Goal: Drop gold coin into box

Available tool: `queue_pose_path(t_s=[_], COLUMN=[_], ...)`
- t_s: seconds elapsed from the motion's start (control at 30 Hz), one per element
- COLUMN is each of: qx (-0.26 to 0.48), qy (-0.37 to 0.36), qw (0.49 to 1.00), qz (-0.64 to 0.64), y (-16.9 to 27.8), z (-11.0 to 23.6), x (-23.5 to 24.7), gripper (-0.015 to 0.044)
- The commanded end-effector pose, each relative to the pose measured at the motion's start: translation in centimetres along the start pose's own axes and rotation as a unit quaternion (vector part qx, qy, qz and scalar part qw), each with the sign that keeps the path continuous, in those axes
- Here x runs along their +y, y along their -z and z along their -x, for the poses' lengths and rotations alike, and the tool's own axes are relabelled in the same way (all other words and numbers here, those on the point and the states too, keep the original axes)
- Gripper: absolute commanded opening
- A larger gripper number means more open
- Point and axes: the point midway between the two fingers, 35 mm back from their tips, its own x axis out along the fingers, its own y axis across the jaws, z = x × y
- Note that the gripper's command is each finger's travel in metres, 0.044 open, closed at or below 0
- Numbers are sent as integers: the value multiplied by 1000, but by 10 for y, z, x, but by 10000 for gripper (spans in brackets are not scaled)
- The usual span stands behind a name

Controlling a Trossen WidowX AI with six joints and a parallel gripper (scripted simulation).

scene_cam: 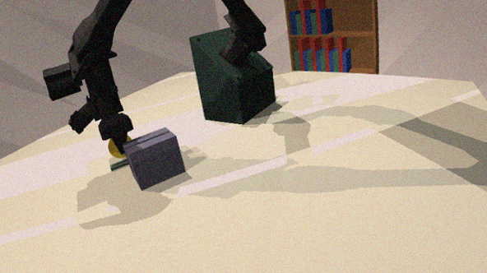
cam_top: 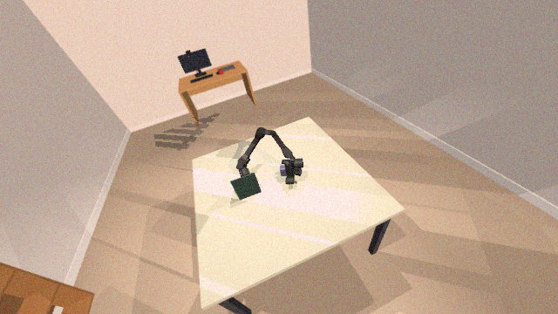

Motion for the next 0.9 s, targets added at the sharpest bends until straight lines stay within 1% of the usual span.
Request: queue_pose_path(t_s=[0.0, 0.87], qx=[-5, -5], qy=[1, 2], qw=[1000, 1000], qz=[3, 3], y=[-3, 0], z=[12, 78], x=[0, 0], gripper=[0, 0])
